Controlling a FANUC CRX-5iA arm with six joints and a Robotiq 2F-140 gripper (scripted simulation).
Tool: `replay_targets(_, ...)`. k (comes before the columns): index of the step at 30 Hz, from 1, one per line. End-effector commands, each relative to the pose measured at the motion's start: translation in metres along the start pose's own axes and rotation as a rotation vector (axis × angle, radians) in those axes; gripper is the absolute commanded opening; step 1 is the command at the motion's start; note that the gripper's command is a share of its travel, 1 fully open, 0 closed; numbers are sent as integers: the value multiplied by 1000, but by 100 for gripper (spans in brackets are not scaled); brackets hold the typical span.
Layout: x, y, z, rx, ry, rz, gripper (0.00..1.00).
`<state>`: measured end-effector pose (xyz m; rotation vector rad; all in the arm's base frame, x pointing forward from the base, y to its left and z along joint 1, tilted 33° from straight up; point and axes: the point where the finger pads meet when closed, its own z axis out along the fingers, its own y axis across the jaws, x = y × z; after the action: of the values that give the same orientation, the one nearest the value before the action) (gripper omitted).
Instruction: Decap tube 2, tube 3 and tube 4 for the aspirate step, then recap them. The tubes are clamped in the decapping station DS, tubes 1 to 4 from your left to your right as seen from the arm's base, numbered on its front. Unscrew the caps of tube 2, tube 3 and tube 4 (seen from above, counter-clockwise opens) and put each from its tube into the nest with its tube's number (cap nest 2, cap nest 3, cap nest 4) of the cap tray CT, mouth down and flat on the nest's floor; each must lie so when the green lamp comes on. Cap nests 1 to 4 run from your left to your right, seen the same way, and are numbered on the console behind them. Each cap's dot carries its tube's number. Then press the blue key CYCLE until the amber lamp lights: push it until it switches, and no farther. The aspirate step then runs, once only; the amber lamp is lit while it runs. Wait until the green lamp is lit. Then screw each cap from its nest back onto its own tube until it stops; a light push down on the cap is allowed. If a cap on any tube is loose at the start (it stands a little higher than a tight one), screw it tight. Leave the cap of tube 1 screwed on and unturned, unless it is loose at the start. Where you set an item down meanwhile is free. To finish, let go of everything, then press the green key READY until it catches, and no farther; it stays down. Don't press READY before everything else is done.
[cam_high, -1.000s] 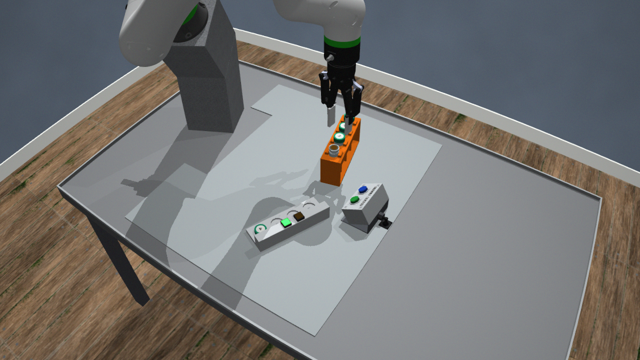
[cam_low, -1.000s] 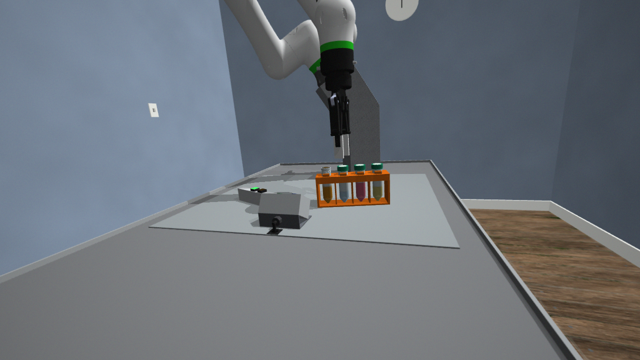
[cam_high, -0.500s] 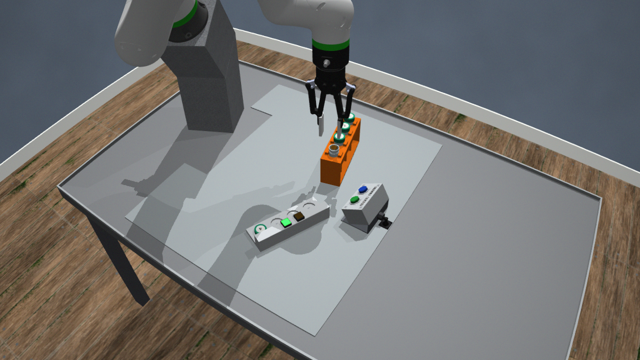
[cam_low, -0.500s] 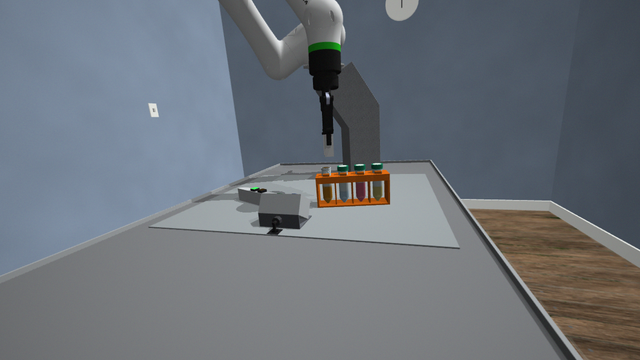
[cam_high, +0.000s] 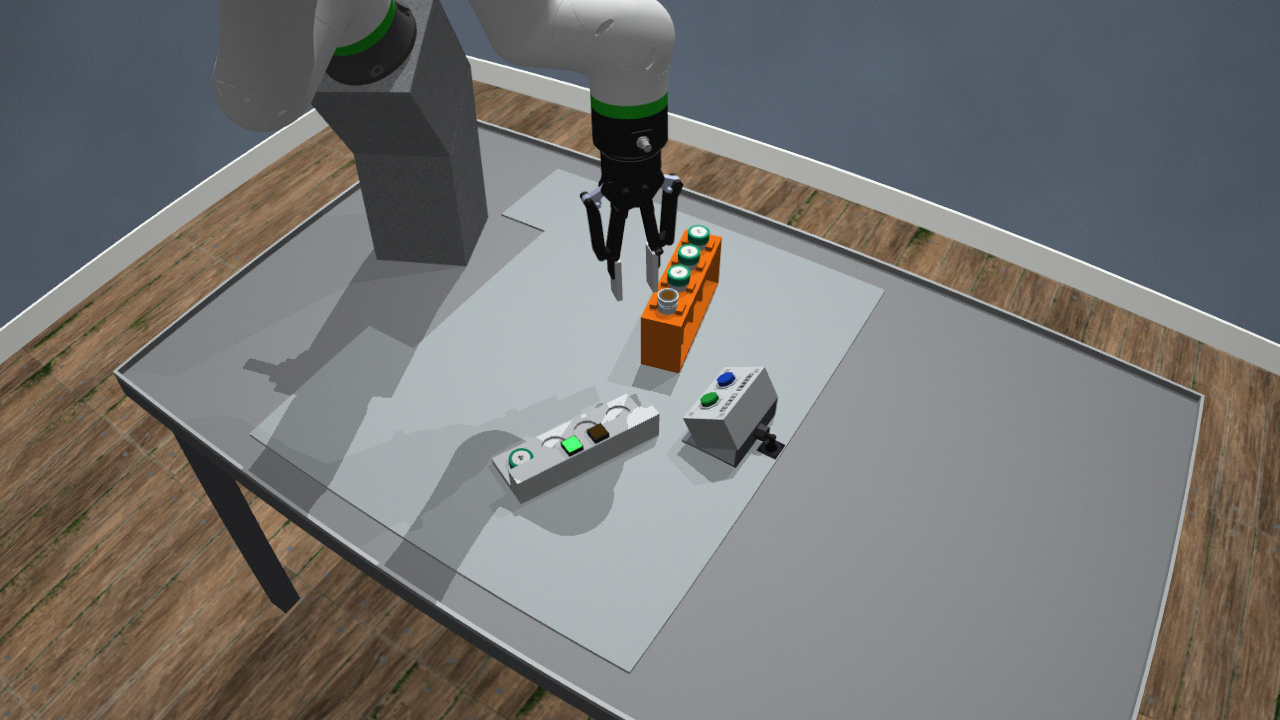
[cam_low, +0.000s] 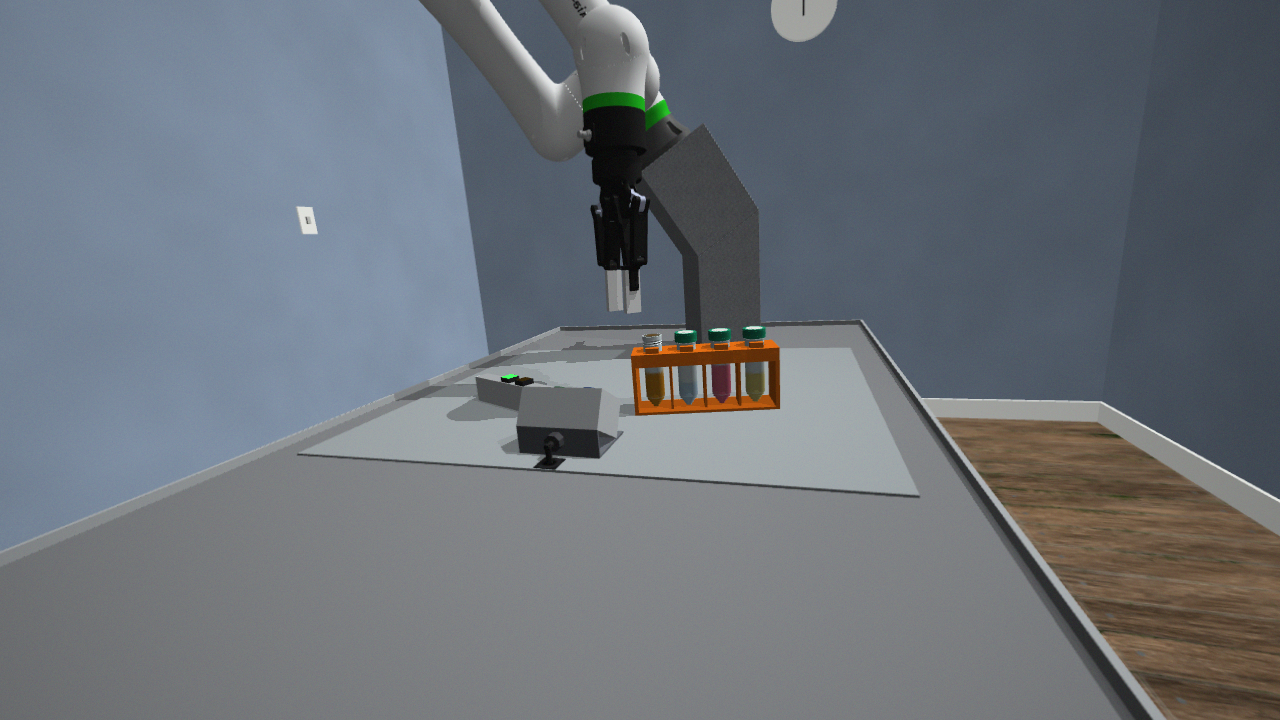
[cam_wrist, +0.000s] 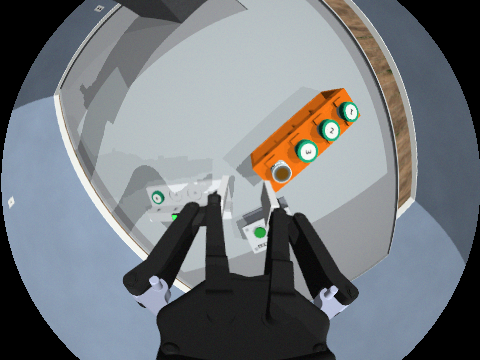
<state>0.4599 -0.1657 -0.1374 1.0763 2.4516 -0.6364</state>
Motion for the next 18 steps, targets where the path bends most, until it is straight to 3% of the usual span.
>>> replay_targets(1, -13, -20, 0, 1, 41, -236, 29)
replay_targets(16, -60, -98, 1, 1, 41, -236, 29)
replay_targets(18, -60, -98, 1, 1, 41, -236, 29)
